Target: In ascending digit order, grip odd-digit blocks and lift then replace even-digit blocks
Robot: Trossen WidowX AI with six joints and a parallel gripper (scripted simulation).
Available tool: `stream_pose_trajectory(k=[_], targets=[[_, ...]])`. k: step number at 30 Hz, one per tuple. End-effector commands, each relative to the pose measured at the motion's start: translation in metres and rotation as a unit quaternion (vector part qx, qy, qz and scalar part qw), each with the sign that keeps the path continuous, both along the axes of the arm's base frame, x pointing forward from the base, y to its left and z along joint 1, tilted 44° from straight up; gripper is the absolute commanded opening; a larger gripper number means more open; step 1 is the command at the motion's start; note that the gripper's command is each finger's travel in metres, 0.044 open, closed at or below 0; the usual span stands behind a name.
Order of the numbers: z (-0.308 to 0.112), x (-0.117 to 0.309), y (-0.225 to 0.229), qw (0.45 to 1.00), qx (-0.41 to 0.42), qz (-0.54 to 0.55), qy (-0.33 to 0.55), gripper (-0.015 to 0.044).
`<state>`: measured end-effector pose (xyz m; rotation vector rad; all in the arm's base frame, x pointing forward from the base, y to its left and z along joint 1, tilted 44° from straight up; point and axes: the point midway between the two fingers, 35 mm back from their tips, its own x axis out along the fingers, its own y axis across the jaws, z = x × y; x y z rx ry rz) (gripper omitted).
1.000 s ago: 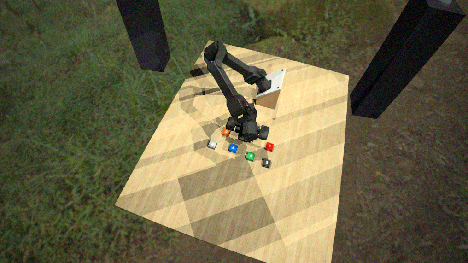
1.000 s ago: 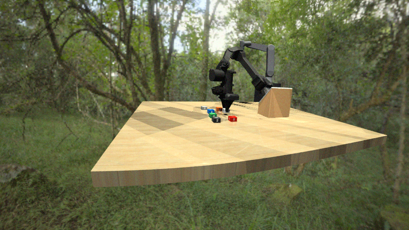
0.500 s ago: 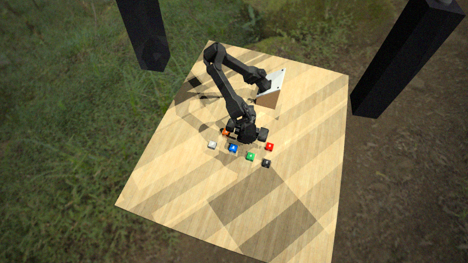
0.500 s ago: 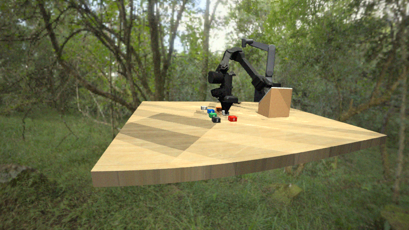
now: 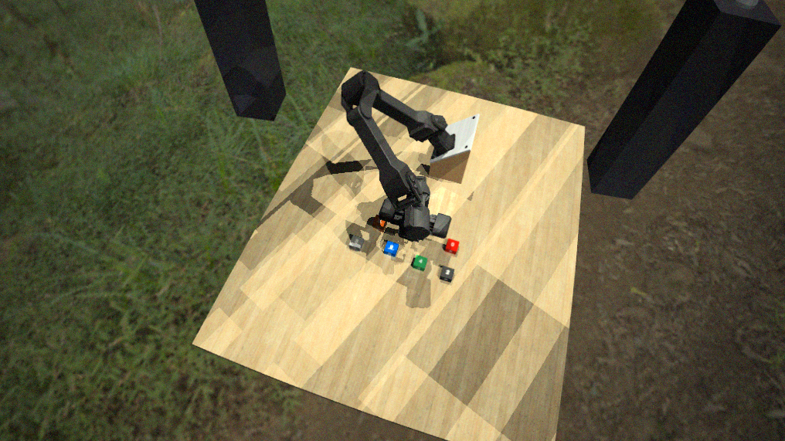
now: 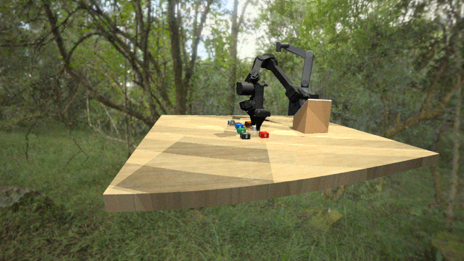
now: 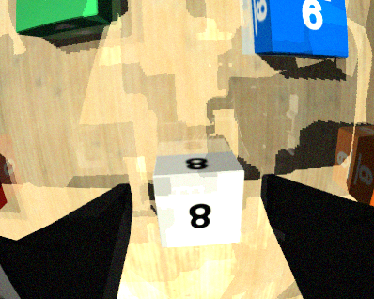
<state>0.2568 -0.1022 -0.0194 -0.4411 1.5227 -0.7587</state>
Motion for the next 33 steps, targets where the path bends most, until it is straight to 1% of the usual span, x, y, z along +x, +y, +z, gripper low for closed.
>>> stream_pose_trajectory(k=[1, 3, 6, 9, 13, 15, 20, 23, 24, 33], targets=[[0.0, 0.0, 0.0, 1.0, -0.001, 0.003, 0.002, 0.0356], [0.0, 0.0, 0.0, 1.0, -0.001, 0.003, 0.002, 0.04], [0.002, 0.001, 0.002, 1.0, -0.001, 0.003, 0.002, 0.04], [0.024, 0.004, 0.023, 1.0, 0.0, 0.003, 0.002, 0.04], [0.026, 0.004, 0.025, 1.0, 0.0, 0.003, 0.002, 0.04], [0.033, 0.007, 0.032, 1.0, 0.001, 0.003, 0.002, 0.0348], [0.082, 0.013, 0.079, 1.0, 0.001, 0.003, 0.002, 0.0216], [0.084, 0.013, 0.08, 1.0, 0.001, 0.003, 0.002, 0.0138], [0.084, 0.013, 0.08, 1.0, 0.001, 0.003, 0.002, 0.012], [0.085, 0.015, 0.08, 1.0, 0.001, 0.003, 0.002, 0.012]])
